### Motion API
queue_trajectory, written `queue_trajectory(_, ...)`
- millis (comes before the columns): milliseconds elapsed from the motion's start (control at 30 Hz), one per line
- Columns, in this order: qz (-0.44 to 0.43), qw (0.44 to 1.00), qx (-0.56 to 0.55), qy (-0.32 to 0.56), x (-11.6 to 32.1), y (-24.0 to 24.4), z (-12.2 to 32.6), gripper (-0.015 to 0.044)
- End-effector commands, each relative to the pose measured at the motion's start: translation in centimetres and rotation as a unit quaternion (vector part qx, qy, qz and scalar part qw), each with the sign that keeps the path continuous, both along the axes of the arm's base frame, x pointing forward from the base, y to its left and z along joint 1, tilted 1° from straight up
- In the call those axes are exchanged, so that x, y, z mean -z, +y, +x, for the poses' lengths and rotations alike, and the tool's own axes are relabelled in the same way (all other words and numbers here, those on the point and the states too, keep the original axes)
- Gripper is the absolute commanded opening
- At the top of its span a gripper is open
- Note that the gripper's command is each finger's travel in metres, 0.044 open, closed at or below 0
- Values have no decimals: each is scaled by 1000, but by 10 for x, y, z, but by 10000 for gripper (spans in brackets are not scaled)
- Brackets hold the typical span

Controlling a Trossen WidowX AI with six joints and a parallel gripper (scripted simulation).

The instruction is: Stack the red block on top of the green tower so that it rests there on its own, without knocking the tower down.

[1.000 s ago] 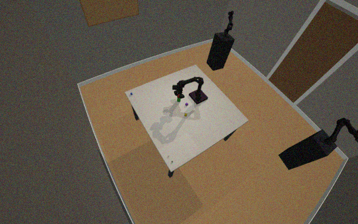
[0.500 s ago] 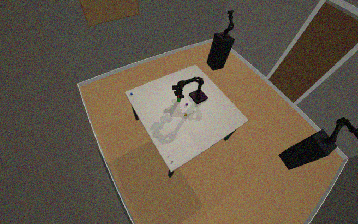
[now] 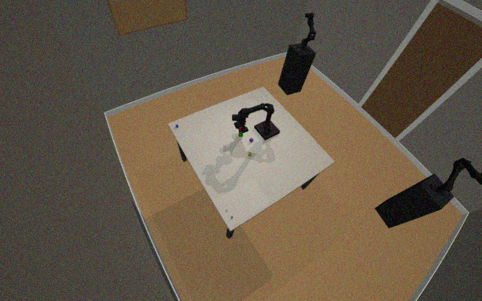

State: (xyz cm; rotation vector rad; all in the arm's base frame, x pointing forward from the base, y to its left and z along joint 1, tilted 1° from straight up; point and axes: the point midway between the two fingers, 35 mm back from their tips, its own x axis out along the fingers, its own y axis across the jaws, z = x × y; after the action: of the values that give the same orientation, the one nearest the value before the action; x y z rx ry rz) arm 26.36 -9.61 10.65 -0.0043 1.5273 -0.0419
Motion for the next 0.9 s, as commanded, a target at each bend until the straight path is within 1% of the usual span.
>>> queue_trajectory(0, 0, 1000, 0, 0, 0, 0, 0, 53)
queue_trajectory(500, 0, 1000, 0, 0, 0, 0, 0, 440)
queue_trajectory(867, 0, 1000, 0, 0, 0, 0, 0, 440)
